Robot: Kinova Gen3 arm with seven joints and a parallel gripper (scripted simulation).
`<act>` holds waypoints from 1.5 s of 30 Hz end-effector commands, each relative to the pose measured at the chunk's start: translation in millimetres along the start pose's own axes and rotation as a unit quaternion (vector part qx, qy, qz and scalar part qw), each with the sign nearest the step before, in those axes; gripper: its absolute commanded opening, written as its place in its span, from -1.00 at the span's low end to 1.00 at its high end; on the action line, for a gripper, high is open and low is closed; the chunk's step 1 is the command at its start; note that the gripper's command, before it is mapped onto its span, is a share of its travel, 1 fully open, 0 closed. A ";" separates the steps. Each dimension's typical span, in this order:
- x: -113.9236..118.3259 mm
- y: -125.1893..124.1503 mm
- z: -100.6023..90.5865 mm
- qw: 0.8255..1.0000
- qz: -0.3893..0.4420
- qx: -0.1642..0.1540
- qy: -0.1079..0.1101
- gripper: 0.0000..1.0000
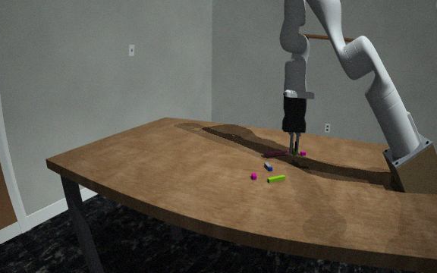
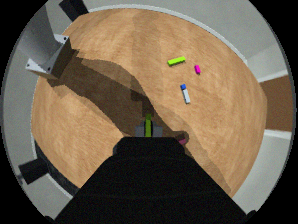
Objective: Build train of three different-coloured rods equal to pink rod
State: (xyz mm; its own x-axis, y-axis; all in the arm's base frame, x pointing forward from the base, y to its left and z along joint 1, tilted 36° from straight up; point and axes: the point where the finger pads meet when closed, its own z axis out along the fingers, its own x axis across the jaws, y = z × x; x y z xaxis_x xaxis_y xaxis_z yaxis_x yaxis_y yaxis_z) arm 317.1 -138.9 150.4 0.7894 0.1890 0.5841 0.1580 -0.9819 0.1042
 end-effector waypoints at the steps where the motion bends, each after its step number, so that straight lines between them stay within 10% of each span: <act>1: -5.0 10.0 -7.3 1.000 0.012 -0.011 -0.001 -0.52; 45: -4.8 8.6 -73.7 1.000 0.012 -0.011 -0.001 -0.52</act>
State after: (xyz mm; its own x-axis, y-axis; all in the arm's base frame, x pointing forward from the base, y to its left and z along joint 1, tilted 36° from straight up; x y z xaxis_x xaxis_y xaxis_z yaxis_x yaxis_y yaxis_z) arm 272.8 -144.9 205.4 0.7954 0.1768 0.5798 0.1403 -0.9842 0.1076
